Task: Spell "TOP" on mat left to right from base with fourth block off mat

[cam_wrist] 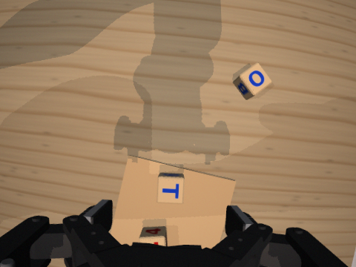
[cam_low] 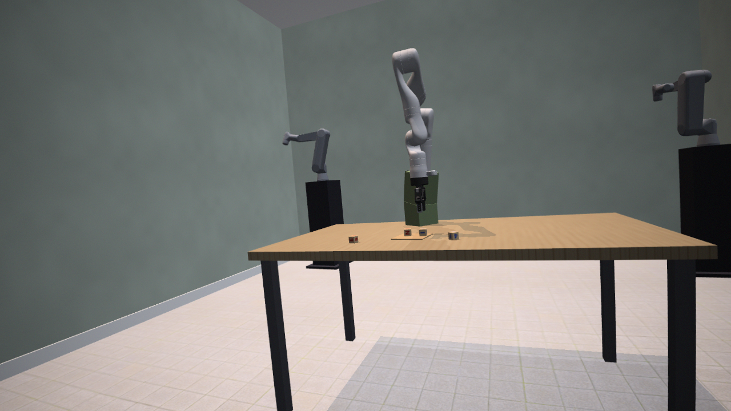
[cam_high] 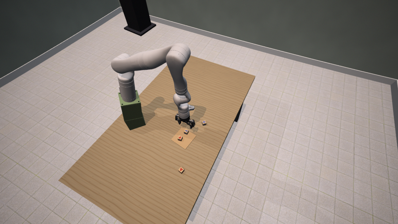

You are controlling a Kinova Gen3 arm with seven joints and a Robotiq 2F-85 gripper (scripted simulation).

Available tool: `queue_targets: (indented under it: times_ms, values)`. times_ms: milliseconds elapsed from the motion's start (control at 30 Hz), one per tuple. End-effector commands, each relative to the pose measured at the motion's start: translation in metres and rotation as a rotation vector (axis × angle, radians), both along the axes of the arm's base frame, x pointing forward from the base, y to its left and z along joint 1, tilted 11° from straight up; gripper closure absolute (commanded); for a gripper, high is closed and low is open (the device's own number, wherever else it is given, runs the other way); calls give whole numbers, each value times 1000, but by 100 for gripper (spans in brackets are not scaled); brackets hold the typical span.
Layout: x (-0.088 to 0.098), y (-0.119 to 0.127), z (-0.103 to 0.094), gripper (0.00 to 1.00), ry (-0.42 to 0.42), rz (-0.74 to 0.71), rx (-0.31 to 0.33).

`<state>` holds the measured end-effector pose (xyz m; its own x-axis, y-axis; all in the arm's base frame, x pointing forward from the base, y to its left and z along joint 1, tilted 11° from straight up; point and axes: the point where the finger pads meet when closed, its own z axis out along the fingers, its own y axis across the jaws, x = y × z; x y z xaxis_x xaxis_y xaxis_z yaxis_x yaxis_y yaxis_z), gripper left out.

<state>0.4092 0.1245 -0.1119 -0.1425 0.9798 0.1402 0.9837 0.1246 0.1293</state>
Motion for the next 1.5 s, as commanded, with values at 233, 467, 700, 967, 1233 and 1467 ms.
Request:
queue_targets:
  times_ms: [233, 467, 700, 967, 1233, 1467]
  values:
    - [1, -2, 0, 0, 3, -34, 5]
    - [2, -8, -2, 0, 20, -167, 22]
    - [3, -25, -7, 0, 71, -523, 66]
    - [1, -43, -10, 0, 125, -866, 105]
    - [-4, -63, -12, 0, 196, -1265, 146]
    - [-6, -70, -12, 0, 221, -1397, 157]
